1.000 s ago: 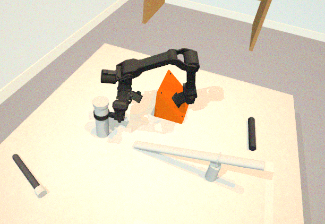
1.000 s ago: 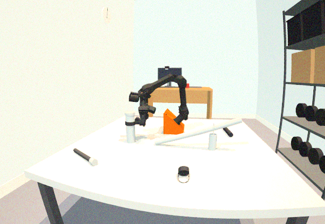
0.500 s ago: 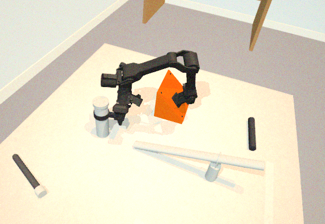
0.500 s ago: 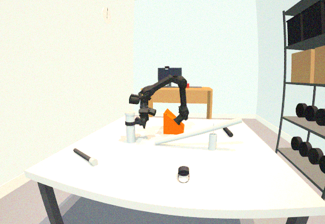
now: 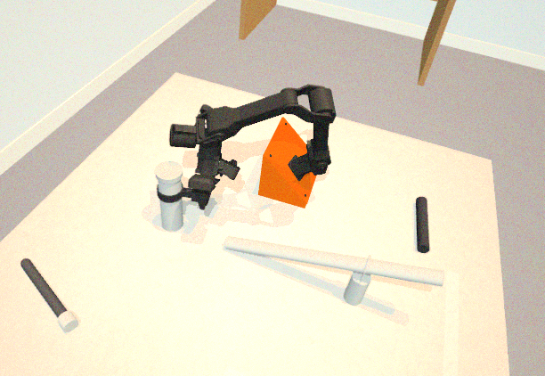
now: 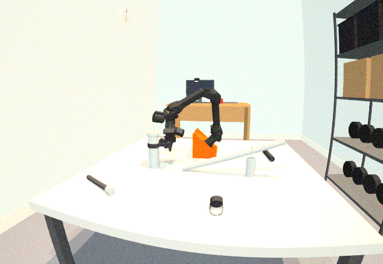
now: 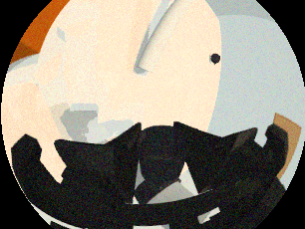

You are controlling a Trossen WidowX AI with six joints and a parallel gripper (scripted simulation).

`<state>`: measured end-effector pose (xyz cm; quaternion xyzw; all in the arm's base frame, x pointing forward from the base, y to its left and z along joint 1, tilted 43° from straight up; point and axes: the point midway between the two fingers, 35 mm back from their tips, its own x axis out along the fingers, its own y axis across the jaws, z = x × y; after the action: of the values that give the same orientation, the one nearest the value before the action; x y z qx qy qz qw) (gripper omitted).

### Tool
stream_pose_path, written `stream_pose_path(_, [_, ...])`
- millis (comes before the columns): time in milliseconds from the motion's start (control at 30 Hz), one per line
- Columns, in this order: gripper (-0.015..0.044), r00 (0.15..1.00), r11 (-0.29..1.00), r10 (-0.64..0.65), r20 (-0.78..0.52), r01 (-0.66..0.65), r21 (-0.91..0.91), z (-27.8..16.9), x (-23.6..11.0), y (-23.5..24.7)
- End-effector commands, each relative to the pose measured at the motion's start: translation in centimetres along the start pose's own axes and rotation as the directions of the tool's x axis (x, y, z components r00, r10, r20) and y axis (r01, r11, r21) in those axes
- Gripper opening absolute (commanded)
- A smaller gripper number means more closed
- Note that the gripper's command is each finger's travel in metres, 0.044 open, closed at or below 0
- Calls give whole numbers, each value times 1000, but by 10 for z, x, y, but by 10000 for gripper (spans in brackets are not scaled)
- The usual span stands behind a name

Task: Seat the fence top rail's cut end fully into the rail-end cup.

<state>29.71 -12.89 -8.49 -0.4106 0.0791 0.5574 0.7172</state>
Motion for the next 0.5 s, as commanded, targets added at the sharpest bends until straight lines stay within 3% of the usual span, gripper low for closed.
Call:
stream_pose_path(0, [0,1000,1000,2,-12,-2,18,0,1,-2])
stream_pose_path(467, [0,998,995,5,-59,2,101,-1,6,-10])
